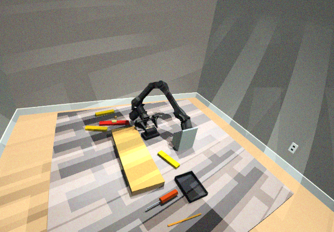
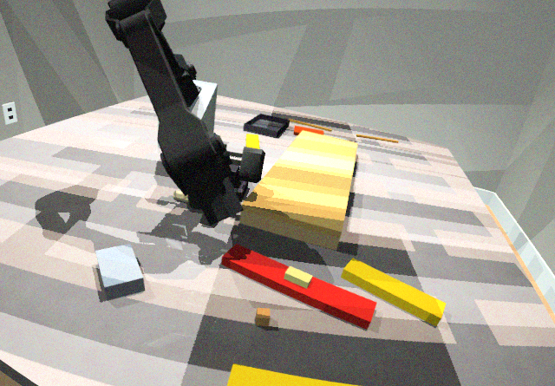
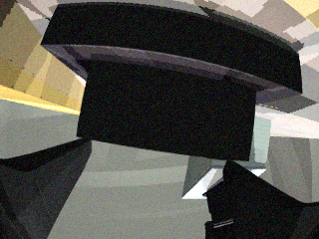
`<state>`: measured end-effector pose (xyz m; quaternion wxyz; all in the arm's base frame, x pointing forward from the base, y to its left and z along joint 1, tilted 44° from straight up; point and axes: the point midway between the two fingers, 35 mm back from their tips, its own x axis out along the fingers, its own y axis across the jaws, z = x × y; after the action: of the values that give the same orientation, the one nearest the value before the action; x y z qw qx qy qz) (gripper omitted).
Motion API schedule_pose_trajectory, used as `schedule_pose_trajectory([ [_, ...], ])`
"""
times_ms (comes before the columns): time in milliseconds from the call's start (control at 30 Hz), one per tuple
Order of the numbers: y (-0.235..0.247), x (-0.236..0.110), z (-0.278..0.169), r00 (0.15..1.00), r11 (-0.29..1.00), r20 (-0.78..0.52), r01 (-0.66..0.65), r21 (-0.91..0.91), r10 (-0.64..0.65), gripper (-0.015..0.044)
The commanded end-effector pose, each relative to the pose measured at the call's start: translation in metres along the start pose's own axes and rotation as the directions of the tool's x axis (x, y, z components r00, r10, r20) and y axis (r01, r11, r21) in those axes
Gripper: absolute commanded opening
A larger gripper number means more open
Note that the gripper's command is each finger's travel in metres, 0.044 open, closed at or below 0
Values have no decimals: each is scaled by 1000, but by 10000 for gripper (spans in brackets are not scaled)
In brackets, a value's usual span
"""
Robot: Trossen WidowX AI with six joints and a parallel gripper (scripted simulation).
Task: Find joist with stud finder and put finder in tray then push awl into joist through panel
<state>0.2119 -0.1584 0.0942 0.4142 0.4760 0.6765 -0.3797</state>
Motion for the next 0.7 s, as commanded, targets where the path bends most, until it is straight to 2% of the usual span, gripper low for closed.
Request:
schedule_pose_trajectory([
  [0, 1, -5, 1, 1000, 1000, 5, -2, -4, 2, 440],
  [400, 1, -18, -1, 1000, 1000, 8, -4, -3, 4, 440],
  [667, -2, -40, -60, 993, 997, 85, -83, 3, 82, 440],
])
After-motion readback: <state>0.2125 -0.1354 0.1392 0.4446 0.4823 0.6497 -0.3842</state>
